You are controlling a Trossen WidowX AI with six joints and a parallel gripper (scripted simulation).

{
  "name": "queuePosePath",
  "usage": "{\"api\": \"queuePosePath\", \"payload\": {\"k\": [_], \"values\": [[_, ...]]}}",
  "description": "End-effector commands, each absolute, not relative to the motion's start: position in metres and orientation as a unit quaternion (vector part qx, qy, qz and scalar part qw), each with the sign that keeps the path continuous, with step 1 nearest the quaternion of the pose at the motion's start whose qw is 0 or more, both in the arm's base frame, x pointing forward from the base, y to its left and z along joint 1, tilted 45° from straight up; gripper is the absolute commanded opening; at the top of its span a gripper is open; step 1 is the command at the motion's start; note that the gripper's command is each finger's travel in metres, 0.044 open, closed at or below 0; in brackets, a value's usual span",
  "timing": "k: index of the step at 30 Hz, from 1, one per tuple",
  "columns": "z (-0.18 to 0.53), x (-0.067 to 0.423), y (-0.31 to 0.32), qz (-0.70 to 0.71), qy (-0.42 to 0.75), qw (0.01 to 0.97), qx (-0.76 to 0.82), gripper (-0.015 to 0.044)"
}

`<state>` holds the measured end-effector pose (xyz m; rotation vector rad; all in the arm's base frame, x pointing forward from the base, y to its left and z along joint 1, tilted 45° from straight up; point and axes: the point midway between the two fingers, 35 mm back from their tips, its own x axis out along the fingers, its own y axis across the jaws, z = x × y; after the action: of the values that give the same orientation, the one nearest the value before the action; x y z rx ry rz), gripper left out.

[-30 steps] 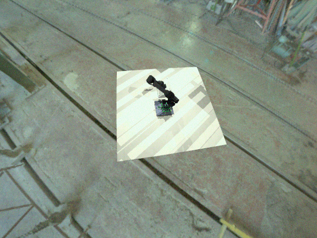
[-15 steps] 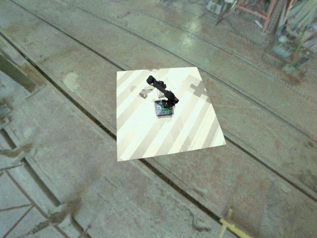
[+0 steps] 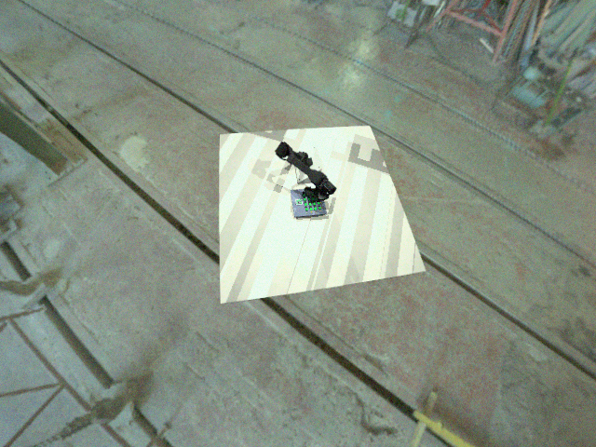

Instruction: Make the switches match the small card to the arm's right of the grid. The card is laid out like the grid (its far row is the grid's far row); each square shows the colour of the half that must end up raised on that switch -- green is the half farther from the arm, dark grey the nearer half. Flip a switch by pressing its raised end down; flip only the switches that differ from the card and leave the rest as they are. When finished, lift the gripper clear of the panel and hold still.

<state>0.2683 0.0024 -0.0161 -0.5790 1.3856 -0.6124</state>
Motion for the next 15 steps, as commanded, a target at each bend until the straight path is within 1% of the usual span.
{"api": "queuePosePath", "payload": {"k": [1,15], "values": [[-0.0165,0.2685,0.0012,-0.273,0.619,0.688,-0.262,0.0],[-0.0178,0.2687,-0.0001,-0.274,0.619,0.688,-0.262,0.0]]}}
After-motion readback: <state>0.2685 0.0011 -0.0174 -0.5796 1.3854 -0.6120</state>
